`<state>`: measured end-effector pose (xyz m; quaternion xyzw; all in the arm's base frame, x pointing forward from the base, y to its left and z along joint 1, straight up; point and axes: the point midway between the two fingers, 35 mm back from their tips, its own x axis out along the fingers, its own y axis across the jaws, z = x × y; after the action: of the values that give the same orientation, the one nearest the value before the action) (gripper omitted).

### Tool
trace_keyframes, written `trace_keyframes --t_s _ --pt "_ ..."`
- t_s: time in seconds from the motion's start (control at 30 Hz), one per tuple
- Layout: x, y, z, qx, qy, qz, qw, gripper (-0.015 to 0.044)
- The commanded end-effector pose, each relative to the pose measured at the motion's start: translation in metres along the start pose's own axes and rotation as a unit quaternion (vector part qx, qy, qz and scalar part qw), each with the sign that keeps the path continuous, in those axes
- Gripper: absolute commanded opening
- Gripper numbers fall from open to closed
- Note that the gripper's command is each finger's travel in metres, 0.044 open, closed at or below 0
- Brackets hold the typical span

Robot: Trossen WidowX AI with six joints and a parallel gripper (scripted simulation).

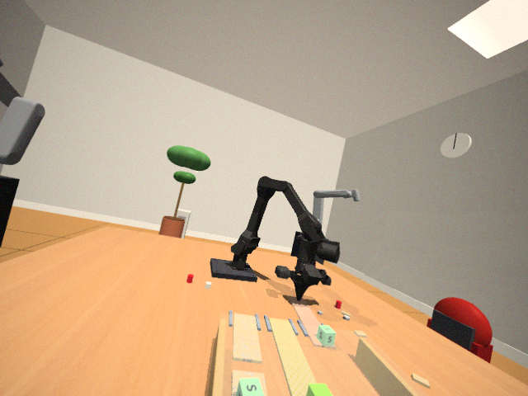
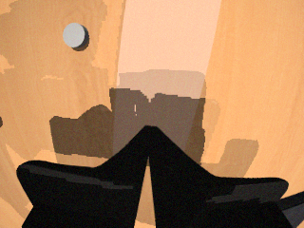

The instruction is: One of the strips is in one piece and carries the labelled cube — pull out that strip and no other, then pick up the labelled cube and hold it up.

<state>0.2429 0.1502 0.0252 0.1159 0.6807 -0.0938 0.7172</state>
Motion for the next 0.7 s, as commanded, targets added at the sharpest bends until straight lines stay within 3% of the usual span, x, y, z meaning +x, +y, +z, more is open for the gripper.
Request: trace_keyframes --t_s 0.0,0.13,0.3,0.47,0.67 --pt "0.006 -0.005 -0.008 -0.001 0.013 -0.009 1.000 0.0000" --pt "0.006 -0.005 -0.008 -0.001 0.013 -0.009 1.000 0.0000" --pt "-0.040 0.002 0.002 -0.001 0.011 -0.008 1.000 0.0000" --pt "-0.043 0.002 0.002 -0.001 0.012 -0.009 1.000 0.0000" --pt "-0.043 0.001 0.026 -0.094 0.012 -0.008 0.995 0.0158"
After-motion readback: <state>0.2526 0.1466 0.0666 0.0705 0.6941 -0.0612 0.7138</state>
